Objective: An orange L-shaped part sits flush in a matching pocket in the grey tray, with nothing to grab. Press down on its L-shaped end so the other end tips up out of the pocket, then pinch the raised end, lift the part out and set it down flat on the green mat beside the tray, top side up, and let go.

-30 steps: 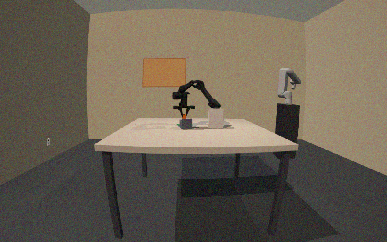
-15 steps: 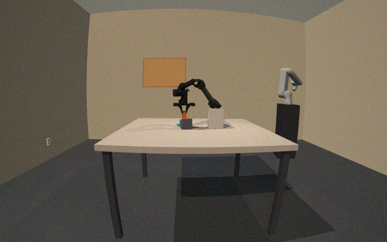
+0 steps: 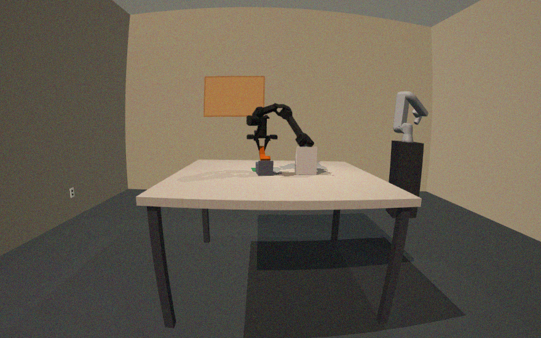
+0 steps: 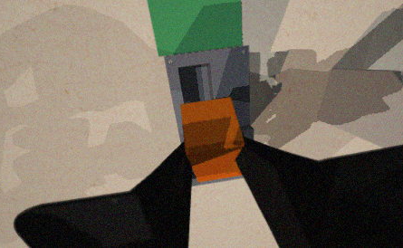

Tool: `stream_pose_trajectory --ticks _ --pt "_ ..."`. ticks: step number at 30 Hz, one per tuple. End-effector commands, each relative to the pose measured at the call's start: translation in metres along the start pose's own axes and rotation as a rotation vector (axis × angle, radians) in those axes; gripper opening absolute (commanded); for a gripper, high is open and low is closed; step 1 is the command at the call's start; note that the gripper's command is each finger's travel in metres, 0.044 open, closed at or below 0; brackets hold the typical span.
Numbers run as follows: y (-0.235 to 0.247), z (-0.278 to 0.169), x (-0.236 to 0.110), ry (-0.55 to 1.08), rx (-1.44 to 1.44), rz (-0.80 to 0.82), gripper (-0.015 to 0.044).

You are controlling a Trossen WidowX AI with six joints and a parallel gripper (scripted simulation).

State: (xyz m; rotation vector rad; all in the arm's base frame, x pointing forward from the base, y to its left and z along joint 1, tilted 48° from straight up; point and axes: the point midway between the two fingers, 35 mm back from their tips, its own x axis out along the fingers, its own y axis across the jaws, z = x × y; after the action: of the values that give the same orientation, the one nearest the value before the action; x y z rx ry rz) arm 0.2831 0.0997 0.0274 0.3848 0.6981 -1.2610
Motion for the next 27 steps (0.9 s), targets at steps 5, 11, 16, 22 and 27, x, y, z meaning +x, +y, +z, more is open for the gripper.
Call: stream_pose_trajectory --ticks 5,11,16,22,27 --pt "0.000 -0.001 -0.008 0.004 0.003 0.002 0.0000" --pt "0.000 0.005 -0.010 0.004 0.003 0.002 0.0000" --pt "-0.002 0.025 -0.008 0.003 0.003 0.002 0.0000" --pt "-0.004 0.059 -0.007 0.001 0.002 0.001 0.0000" --pt "-0.007 0.087 -0.007 0.000 0.002 0.001 0.0000"
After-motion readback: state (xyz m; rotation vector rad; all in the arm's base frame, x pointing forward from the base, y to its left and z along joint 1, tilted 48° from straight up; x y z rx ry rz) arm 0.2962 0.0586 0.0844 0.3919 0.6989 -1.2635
